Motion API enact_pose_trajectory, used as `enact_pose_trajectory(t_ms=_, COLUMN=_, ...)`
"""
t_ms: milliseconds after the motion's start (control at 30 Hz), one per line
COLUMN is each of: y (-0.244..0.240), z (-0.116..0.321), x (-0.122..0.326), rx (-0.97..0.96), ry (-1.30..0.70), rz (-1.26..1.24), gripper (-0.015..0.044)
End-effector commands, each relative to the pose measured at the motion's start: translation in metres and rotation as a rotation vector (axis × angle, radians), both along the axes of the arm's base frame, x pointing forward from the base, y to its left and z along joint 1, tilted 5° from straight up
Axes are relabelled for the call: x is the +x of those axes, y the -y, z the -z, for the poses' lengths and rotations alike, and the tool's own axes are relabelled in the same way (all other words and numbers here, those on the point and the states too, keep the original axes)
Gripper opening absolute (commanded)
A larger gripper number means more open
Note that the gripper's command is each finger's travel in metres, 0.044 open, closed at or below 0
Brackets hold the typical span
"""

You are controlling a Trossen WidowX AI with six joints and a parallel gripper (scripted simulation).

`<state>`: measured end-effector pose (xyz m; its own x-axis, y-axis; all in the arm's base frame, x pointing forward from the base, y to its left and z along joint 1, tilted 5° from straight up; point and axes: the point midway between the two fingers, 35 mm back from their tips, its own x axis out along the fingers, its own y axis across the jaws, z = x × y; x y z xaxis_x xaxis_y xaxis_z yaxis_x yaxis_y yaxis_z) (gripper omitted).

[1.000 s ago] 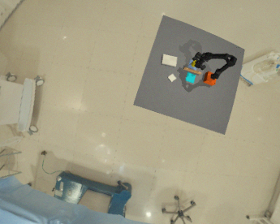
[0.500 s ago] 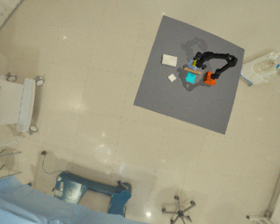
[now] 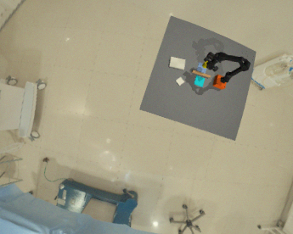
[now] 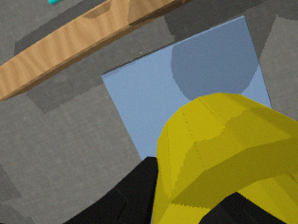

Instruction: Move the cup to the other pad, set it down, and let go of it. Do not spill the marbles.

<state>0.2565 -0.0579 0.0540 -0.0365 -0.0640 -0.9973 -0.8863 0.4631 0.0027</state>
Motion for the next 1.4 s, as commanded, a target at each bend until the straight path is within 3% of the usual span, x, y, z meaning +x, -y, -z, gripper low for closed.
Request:
enact_pose_trajectory(t_ms=0, y=0.000, z=0.000, x=0.000, rx=0.000, ry=0.000, rz=0.000, gripper=0.0000)
enact_pose_trajectory(t_ms=467, y=-0.003, z=0.001, x=0.000, rx=0.000, ry=0.000, rz=0.000, gripper=0.0000)
enact_pose_trajectory(t_ms=1367, y=-0.054, z=0.003, x=-0.005, rx=0.001, ry=0.002, rz=0.001, gripper=0.0000)
